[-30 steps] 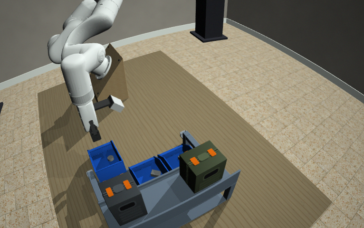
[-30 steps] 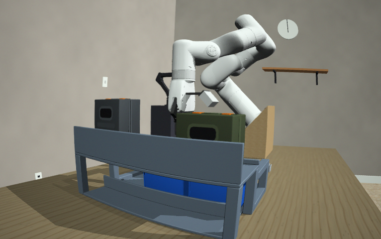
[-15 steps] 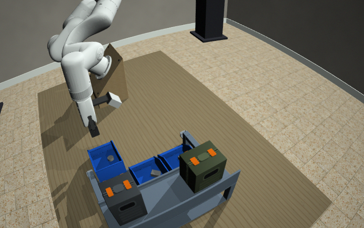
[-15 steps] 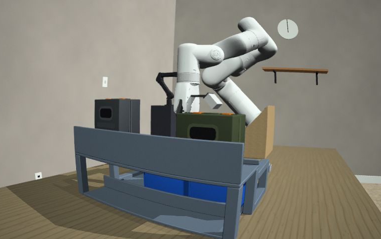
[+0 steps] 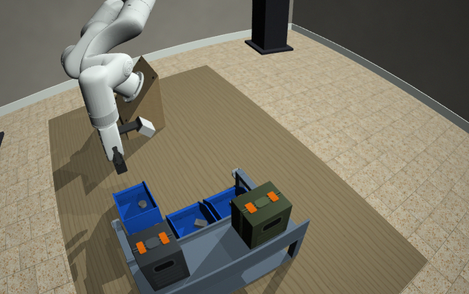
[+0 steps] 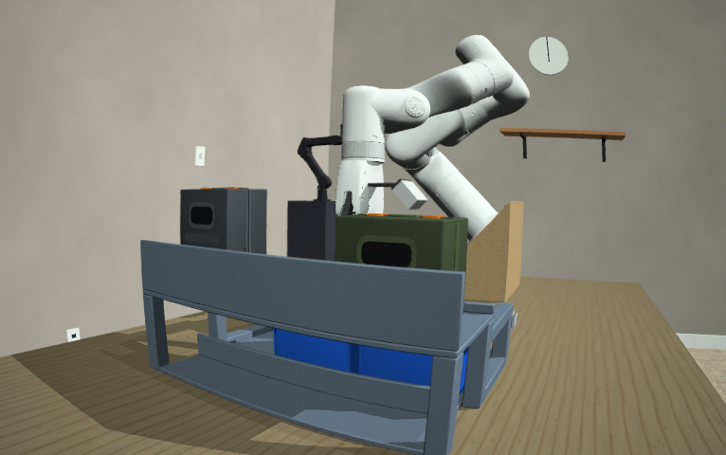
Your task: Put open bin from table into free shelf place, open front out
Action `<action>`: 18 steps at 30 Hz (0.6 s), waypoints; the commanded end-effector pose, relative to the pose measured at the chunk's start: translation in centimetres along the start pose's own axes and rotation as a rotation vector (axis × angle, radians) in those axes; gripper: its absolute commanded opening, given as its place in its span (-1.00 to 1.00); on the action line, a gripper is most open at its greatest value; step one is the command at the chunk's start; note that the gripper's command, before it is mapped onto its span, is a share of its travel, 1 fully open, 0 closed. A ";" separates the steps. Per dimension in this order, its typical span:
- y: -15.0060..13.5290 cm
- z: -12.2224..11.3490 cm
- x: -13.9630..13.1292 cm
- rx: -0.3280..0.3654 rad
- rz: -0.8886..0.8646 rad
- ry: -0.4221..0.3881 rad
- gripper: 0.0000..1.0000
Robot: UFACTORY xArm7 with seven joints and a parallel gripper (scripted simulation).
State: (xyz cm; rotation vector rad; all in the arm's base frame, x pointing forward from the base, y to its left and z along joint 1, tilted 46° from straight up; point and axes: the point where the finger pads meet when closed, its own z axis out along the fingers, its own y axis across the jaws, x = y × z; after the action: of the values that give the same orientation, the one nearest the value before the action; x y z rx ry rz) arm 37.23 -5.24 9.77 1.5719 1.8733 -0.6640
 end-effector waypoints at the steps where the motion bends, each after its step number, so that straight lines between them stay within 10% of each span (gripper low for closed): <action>1: 0.8 -0.3 0.0 -0.003 0.000 0.001 -0.35; 18: 1.3 -0.4 0.0 -0.003 0.000 0.001 -0.35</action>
State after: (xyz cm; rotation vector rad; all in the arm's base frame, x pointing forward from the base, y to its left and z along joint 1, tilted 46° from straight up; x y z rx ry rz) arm 38.08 -4.93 9.92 1.5721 1.8734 -0.6642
